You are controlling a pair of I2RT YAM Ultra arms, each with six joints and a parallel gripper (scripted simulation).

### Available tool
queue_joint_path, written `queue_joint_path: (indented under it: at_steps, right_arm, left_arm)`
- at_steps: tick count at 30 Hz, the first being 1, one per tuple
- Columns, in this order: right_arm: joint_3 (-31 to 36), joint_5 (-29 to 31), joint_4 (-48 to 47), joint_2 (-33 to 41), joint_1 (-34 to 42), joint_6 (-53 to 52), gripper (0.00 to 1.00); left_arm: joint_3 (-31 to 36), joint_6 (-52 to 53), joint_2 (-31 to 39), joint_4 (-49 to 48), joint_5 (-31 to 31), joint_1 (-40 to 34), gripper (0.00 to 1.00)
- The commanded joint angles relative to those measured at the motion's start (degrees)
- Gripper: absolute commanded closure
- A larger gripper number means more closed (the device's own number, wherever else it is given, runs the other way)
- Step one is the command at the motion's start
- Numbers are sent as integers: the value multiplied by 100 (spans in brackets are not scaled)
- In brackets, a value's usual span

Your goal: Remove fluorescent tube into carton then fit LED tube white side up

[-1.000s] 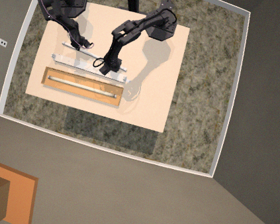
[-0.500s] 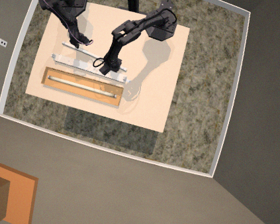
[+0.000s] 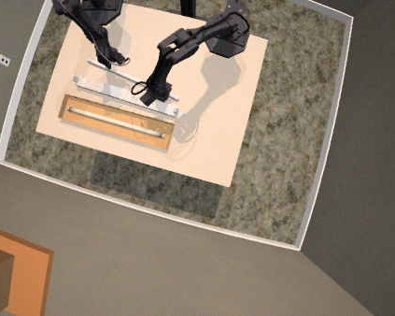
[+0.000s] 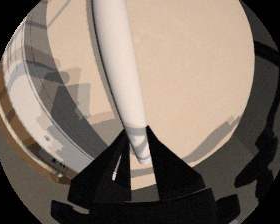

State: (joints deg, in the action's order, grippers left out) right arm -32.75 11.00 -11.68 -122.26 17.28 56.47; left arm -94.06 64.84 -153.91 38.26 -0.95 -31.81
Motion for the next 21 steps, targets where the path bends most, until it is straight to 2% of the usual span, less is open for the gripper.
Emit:
queue_joint_path:
  at_steps: [1,4,6,9,12,15,21]
  right_arm:
    - [-466,-596,1181,19,-290,327,51]
    - [-843,-1041,2202,7,-534,547,51]
    - [-1119,-793,1888,-178,-559,503,51]
    - [-1399,-1061,2530,-208,-728,643,51]
    - [-1485,-1098,2735,-278,-679,683,51]
    - [-1514,-765,2215,-186,-595,463,51]
    - [-1544,-810,2144,-77,-636,463,51]
  left_arm:
    - [-88,-8,112,15,-85,-35,89]
    - [-88,-8,112,15,-85,-35,89]
    - [-88,-8,112,15,-85,-35,89]
    - [-88,-8,112,15,-85,-35,89]
    - [-88,-8,112,15,-85,-35,89]
    - [-88,-8,112,15,-85,-35,89]
    - [-88,-8,112,15,-85,-35,89]
